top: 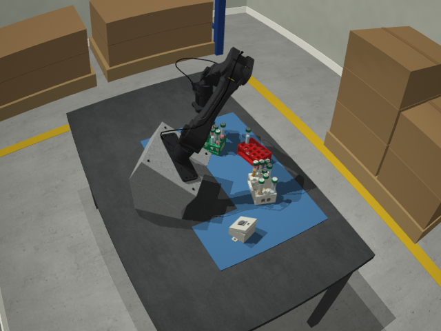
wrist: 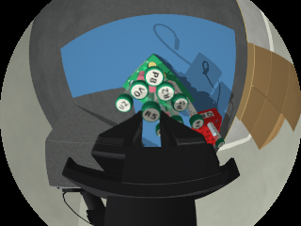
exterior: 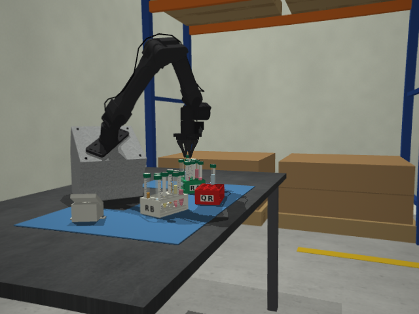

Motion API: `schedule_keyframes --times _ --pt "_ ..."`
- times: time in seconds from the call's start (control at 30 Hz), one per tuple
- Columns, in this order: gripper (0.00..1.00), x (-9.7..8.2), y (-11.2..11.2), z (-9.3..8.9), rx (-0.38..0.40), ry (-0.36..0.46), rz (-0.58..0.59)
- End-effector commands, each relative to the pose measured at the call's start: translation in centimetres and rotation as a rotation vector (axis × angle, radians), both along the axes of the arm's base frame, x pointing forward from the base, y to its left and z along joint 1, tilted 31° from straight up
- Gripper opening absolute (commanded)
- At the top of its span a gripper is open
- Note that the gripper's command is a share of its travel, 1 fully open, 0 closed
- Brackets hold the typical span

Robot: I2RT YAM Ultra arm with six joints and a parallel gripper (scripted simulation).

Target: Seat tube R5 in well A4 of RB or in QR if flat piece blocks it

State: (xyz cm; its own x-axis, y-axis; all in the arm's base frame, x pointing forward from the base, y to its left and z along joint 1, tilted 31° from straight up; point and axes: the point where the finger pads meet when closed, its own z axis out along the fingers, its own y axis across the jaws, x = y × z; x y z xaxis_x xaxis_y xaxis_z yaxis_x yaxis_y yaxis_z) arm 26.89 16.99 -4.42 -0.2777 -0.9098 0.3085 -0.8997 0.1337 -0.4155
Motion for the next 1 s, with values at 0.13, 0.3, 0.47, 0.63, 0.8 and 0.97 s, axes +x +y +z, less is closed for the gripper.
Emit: schedule_keyframes --times 0.13,0.3,0.47,0.63,0.8,0.97 --pt "0.00 0.0 1.9 1.9 0.045 -0.024 0.011" --pt "0.00 -0.2 2.1 2.4 0.045 -0.023 0.011" --pt "0.00 -0.4 2.3 2.8 0.045 -0.023 0.011" --pt "0.00 -0.6 2.4 3.1 0.045 -0.023 0.011" --pt "0.00 -0.7 2.6 3.5 0.045 -0.023 0.011" --pt "0.00 -0.9 2.8 3.9 0.045 -0.022 0.011"
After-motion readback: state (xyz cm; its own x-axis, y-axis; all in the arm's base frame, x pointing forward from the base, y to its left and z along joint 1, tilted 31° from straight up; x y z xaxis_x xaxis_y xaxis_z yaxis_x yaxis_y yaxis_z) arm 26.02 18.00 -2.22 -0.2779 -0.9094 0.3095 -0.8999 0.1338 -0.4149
